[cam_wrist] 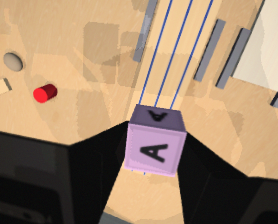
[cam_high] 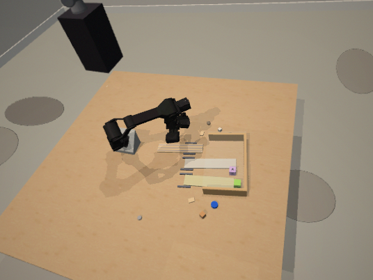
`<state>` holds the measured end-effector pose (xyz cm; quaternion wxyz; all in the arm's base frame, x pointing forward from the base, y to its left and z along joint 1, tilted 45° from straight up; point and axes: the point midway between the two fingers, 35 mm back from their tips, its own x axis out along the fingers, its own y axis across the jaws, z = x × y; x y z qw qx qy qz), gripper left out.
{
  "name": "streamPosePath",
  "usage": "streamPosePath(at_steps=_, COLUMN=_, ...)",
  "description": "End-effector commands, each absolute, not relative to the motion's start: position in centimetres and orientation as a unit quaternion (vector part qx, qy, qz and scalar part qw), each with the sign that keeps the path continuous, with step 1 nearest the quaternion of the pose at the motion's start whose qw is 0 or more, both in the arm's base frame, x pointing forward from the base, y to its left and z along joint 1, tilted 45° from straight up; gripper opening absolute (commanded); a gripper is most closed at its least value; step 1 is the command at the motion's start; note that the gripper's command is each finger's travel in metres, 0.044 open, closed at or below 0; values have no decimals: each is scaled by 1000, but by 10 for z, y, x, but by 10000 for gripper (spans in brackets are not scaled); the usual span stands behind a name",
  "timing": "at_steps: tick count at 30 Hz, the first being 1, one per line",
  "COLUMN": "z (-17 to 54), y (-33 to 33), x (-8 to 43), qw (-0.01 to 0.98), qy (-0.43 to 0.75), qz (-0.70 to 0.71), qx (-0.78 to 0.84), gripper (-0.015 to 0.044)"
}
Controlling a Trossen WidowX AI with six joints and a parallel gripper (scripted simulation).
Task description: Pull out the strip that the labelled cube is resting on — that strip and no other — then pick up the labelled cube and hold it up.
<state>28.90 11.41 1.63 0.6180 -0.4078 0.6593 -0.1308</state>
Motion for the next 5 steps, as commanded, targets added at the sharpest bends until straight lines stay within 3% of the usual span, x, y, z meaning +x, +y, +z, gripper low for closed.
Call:
streamPosePath(at_steps=1, z=17, y=115, x=288, qw=619, qy=660, qz=-132, qx=-404, gripper=0)
streamPosePath(at_steps=5, z=17, y=115, x=288, qw=619, qy=660, qz=-132, qx=-404, gripper=0)
